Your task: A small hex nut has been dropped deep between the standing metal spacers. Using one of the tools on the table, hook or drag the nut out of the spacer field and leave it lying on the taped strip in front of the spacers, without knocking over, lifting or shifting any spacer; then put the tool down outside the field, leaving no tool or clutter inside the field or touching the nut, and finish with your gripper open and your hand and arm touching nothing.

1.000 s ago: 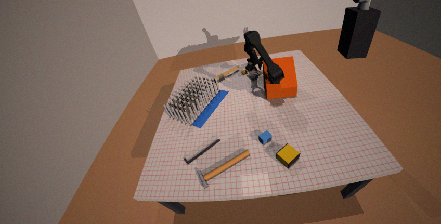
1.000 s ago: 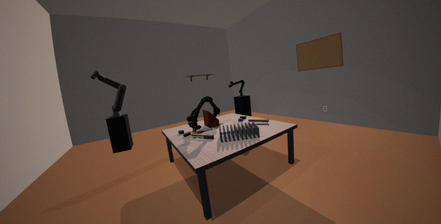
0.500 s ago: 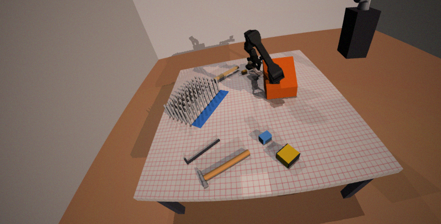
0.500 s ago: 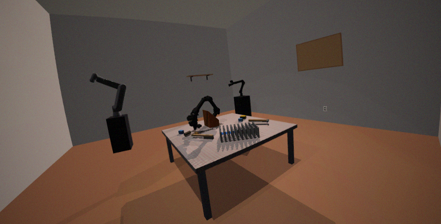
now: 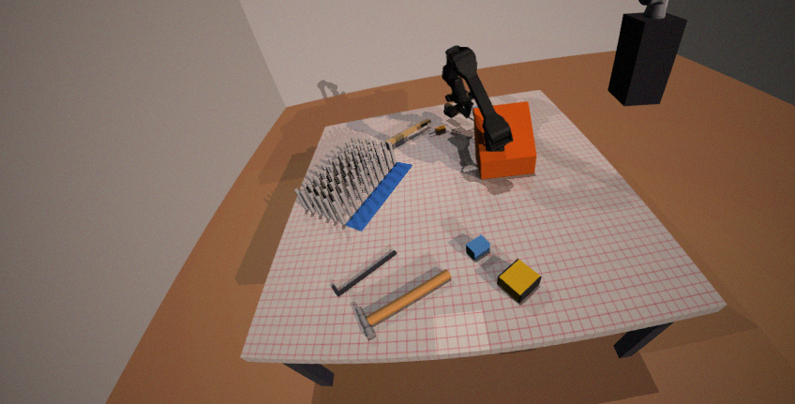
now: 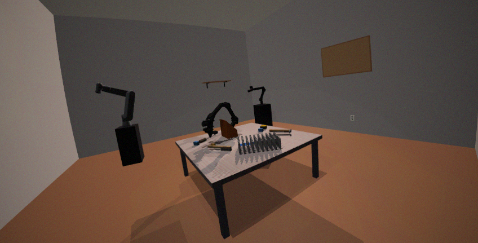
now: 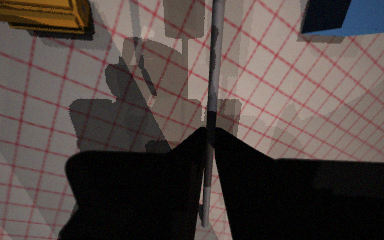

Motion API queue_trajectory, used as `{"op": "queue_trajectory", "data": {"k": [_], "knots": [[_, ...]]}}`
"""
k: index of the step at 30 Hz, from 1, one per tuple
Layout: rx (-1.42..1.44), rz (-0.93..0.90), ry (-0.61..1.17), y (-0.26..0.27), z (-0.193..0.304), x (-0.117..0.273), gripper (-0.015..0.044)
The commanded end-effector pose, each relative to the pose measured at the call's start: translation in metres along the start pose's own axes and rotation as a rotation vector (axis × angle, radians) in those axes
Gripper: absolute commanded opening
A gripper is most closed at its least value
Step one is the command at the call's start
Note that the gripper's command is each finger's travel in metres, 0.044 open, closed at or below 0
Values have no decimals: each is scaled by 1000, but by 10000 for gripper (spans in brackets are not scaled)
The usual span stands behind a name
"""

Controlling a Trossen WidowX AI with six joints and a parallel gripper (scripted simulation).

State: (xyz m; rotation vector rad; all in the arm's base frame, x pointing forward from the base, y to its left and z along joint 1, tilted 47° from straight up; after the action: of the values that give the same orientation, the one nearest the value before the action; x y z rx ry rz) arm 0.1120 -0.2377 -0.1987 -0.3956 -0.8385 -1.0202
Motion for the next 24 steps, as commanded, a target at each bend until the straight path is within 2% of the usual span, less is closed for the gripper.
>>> {"op": "queue_trajectory", "data": {"k": [1,24], "knots": [[94,-15,-26,-16,8,1,0],[647,-46,-160,-77,66,-13,0]]}}
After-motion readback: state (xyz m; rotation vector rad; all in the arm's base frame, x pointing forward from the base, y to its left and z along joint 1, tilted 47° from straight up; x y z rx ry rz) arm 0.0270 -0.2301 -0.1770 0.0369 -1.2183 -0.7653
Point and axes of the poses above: the point midway between the two fingers, 35 mm back from their tips, its own x axis back along the fingers, its own y axis across the jaws, z = x × y, the point moved 6 cm from there along x, back along the fingers, and after that the axes turned 10 degrees about -x, right-handed, at the moved point
